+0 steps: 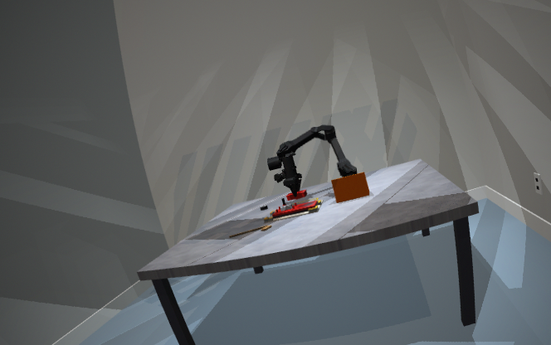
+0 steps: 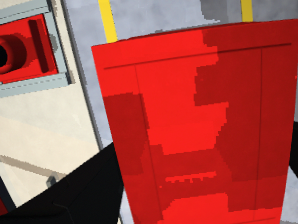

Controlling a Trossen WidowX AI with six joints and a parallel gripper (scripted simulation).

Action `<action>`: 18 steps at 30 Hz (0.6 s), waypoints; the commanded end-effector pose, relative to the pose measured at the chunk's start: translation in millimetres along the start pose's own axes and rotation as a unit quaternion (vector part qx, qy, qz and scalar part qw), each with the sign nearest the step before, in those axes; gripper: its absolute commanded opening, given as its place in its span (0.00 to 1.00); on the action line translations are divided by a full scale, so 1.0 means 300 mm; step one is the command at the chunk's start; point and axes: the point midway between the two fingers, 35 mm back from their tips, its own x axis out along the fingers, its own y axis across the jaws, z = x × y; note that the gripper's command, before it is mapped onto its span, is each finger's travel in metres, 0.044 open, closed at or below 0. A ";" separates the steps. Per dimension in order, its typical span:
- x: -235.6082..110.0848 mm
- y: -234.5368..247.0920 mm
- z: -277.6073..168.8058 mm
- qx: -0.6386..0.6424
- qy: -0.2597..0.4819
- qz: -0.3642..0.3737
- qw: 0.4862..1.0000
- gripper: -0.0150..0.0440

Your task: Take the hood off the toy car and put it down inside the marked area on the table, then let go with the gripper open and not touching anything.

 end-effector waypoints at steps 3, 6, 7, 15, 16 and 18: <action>0.022 -0.004 -0.006 -0.003 0.002 -0.002 1.000 0.25; 0.029 -0.004 -0.007 -0.003 0.002 -0.003 1.000 0.25; 0.032 -0.004 -0.007 -0.003 0.002 -0.003 1.000 0.25; 0.051 -0.005 -0.010 -0.003 0.002 -0.003 1.000 0.25; 0.051 -0.005 -0.010 -0.003 0.002 -0.003 1.000 0.25; 0.052 -0.005 -0.010 -0.003 0.002 -0.003 1.000 0.25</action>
